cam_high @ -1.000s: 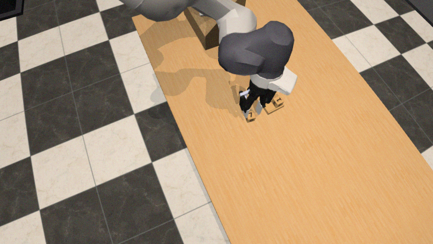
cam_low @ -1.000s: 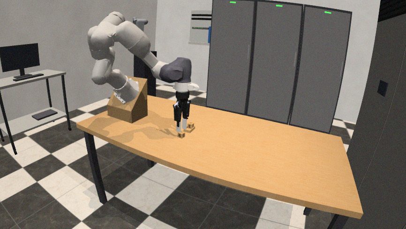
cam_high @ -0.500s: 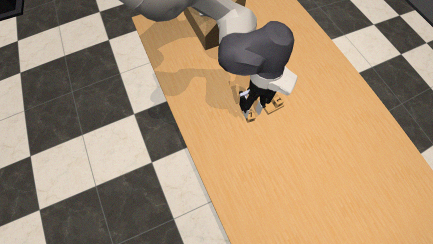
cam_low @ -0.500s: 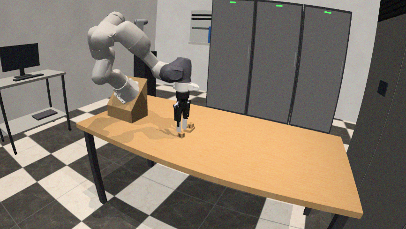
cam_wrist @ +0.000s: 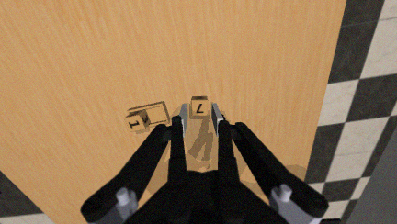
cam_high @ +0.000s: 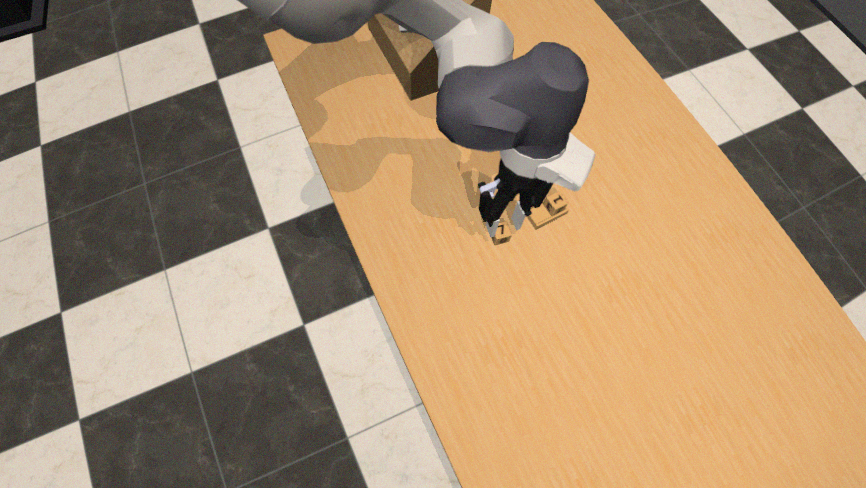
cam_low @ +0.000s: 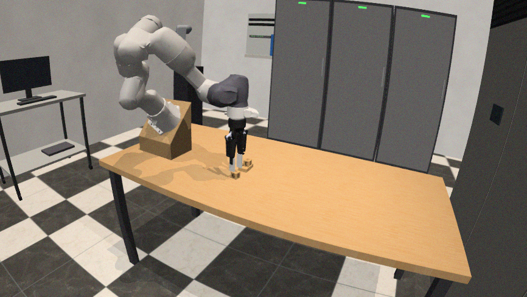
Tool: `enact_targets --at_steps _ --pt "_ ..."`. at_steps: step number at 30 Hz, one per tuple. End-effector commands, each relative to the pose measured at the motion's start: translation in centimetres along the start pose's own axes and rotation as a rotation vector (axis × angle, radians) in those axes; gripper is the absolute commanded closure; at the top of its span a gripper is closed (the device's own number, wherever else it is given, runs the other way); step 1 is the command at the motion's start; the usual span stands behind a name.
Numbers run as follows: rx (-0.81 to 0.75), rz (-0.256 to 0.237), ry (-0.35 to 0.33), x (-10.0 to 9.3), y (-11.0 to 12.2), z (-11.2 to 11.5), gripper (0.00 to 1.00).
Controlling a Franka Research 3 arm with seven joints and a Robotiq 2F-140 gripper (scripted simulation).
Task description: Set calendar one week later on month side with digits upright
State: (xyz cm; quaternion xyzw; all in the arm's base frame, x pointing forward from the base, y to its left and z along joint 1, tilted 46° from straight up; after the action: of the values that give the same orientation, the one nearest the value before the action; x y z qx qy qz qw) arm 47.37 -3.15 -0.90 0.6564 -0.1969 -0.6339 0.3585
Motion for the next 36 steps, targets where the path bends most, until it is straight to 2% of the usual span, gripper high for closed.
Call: enact_targets --at_steps 1,27,36 --pt "0.001 0.000 0.000 0.1 0.1 -0.1 0.71" --pt "0.001 0.000 0.000 0.1 0.1 -0.1 0.71" --pt "0.001 0.000 0.000 -1.5 0.1 -0.1 0.71"
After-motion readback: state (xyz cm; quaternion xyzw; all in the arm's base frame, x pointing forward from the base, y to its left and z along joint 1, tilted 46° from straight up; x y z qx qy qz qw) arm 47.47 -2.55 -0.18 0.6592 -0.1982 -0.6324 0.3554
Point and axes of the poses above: the point where the finger pads meet when closed, its own x axis out along the fingers, its own y axis across the jaws, z = x × y, the point moved 2 cm from there along -x, back along the fingers, and after that the axes turned 13 degrees about -x, right-handed, at the moved point
